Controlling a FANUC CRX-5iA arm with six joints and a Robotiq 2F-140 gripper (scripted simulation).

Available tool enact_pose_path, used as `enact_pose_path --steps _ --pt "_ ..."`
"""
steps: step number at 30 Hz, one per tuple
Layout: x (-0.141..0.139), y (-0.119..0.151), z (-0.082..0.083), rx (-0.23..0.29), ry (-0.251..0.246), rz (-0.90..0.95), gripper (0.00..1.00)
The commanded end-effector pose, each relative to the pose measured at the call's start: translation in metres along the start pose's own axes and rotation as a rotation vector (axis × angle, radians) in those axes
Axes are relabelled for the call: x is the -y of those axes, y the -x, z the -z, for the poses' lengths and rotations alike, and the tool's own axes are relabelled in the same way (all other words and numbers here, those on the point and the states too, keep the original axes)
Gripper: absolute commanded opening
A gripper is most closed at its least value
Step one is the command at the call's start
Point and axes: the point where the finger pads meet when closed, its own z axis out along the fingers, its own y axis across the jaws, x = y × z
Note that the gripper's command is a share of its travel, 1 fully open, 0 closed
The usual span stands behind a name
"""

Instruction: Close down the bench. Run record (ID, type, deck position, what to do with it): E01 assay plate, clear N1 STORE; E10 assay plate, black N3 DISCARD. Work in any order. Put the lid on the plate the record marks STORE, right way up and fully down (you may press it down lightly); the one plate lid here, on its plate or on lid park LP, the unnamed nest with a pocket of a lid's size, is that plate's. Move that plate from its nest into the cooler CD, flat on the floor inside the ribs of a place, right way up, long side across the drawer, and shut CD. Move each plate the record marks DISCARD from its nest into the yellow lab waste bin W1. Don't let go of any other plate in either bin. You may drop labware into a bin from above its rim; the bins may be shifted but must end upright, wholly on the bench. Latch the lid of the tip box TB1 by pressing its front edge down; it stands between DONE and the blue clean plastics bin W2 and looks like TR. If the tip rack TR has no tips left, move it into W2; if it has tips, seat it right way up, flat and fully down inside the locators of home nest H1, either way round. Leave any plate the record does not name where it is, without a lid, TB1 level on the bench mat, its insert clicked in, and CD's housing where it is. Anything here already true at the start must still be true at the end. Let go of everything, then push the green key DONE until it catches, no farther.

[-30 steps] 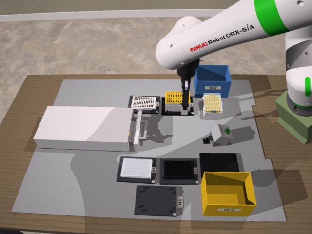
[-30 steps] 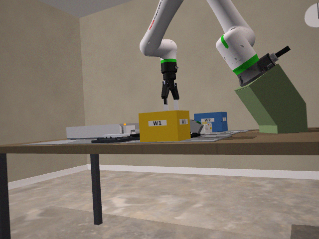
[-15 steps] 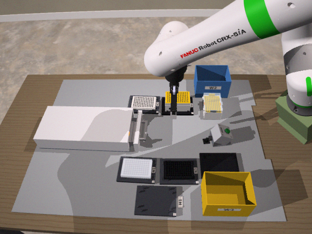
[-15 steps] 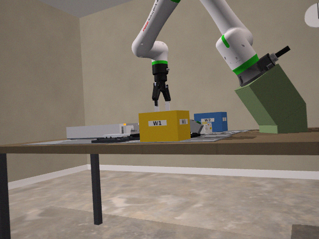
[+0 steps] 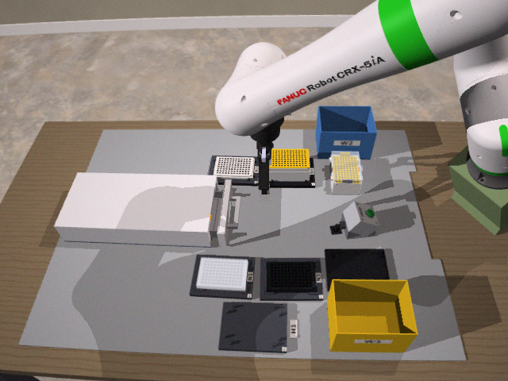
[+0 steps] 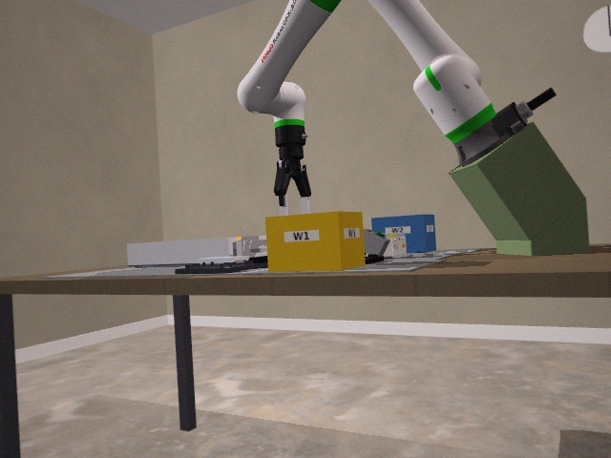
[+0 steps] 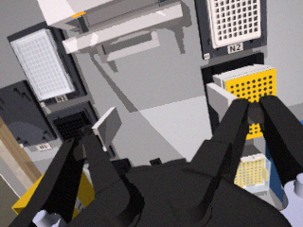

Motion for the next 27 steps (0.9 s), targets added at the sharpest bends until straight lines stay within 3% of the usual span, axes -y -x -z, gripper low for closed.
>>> enact_pose_path --steps 1,19,27 --pt "0.007 -0.015 -0.002 0.001 0.001 0.000 0.87" --pt "0.034 -0.073 -0.009 0.001 0.001 0.000 0.87" --pt "0.039 -0.083 -0.011 0.001 0.001 0.000 0.87"
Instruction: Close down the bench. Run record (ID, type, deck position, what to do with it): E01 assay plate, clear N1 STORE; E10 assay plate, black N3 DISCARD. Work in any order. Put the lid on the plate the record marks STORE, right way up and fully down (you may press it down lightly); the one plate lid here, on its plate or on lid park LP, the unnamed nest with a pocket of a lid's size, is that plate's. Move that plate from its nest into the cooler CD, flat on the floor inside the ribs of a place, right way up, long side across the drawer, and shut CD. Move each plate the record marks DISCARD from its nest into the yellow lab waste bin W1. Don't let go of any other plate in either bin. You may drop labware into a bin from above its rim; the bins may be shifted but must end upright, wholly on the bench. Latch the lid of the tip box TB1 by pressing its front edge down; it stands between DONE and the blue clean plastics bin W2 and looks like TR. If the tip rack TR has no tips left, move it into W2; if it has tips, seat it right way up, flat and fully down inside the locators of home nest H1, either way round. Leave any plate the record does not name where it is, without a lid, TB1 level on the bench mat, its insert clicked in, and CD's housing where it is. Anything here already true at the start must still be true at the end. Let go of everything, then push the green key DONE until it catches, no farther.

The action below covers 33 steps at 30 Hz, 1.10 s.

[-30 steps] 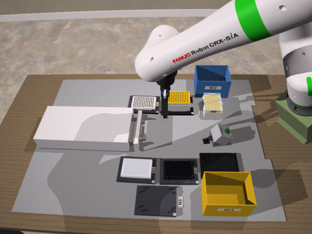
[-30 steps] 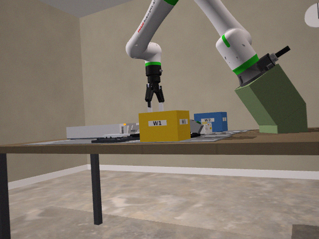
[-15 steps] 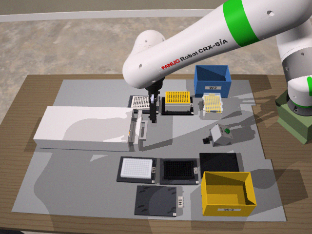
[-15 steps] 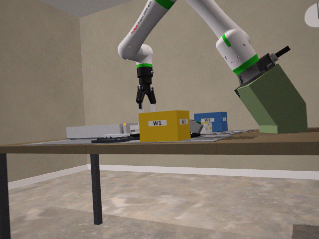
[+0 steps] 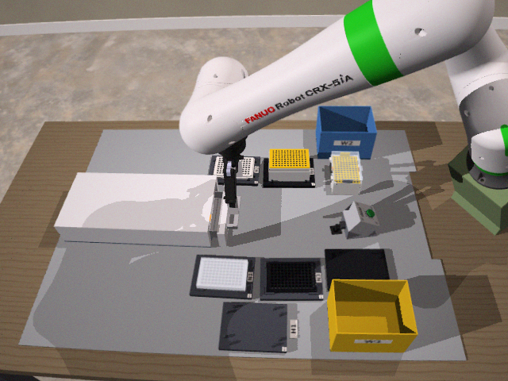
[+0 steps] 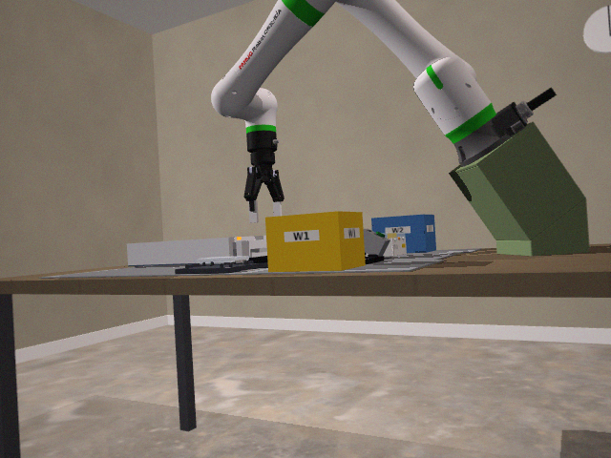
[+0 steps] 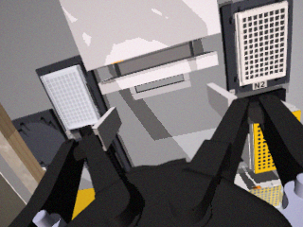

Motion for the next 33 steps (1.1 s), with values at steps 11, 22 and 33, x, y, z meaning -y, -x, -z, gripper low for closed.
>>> enact_pose_path --steps 11,22,33 --pt "0.001 -0.002 -0.003 0.000 0.000 0.000 0.87" --pt "0.001 -0.002 -0.018 0.000 0.000 0.000 0.87" --pt "0.001 -0.002 -0.030 0.000 0.000 0.000 0.87"
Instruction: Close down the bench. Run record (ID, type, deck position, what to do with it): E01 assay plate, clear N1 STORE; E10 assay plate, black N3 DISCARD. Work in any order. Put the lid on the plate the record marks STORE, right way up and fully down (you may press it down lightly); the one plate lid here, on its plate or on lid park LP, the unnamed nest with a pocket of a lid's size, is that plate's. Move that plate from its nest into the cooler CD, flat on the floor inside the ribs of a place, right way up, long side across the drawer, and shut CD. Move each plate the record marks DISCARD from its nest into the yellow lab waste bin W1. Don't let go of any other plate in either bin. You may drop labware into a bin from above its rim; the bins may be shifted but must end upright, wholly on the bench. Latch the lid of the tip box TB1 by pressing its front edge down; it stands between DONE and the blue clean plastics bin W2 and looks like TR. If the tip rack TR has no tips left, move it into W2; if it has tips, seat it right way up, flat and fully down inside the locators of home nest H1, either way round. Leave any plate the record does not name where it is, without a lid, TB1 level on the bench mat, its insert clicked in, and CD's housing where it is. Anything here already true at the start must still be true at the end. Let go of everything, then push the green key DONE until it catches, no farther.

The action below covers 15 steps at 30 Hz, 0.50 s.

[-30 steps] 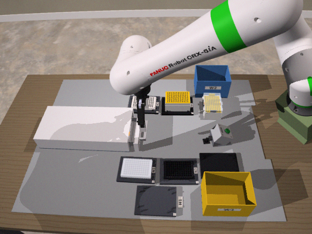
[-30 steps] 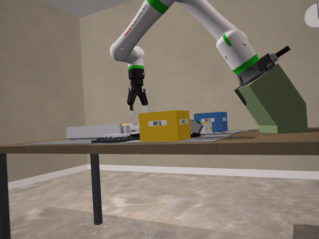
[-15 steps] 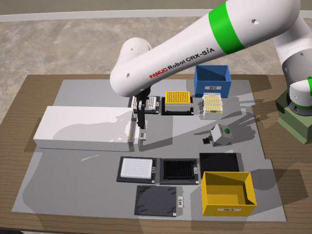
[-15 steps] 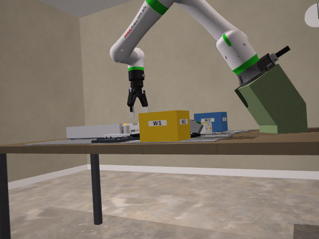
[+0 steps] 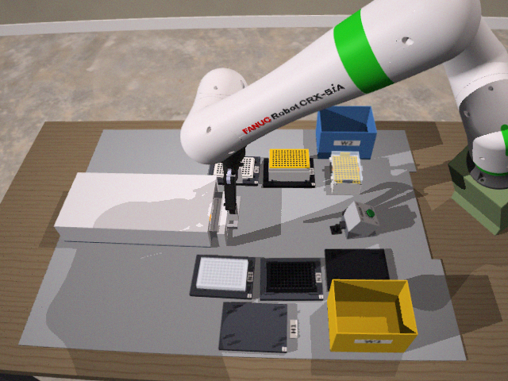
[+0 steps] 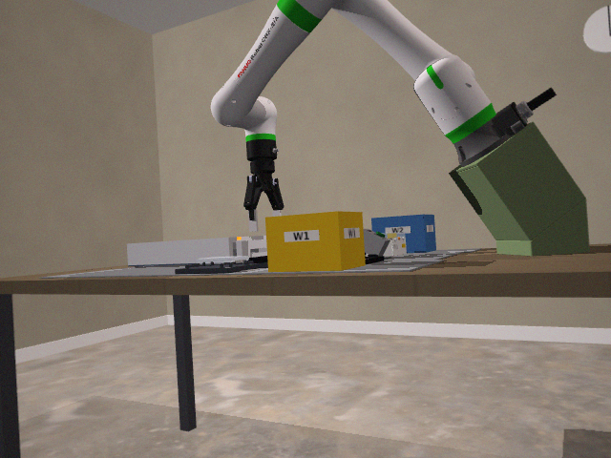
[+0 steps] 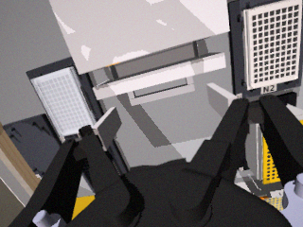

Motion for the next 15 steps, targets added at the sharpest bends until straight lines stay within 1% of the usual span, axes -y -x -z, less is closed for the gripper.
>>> enact_pose_path --steps 1,10,15 --pt "0.000 0.000 -0.004 0.000 0.000 0.000 0.87" --pt "0.000 0.000 -0.016 0.000 0.000 0.000 0.87" --pt "0.000 0.000 -0.020 0.000 0.000 0.000 0.87"
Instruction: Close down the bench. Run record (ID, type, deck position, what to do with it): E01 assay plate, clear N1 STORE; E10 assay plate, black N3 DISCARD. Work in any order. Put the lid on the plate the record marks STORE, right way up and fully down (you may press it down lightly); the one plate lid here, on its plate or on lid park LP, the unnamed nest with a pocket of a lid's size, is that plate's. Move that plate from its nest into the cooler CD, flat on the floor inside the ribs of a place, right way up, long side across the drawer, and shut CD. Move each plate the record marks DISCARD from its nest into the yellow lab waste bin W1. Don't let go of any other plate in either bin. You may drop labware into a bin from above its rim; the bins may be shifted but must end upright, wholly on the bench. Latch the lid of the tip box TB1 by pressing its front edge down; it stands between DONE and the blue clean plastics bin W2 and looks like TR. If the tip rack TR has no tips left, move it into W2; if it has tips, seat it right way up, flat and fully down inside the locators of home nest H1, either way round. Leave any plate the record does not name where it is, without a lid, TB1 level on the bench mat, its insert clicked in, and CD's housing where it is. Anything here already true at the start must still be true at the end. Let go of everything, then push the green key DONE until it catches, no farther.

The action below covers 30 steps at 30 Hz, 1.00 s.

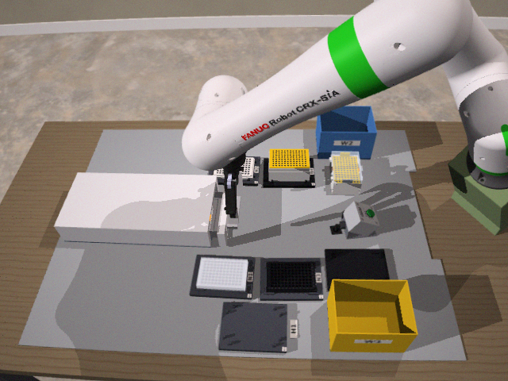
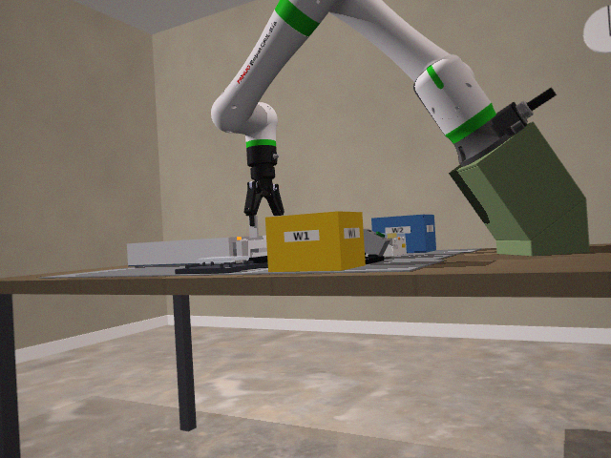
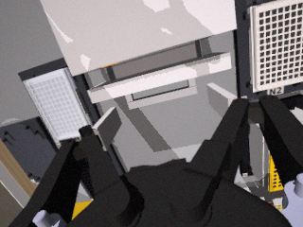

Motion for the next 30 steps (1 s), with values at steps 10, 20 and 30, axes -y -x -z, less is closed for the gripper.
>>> enact_pose_path --steps 10,20,30 --pt "0.000 0.000 -0.016 0.000 0.000 0.000 0.87" --pt "0.000 0.000 -0.027 0.000 0.000 0.000 0.87" --pt "0.000 0.000 -0.039 0.000 0.000 0.000 0.87"
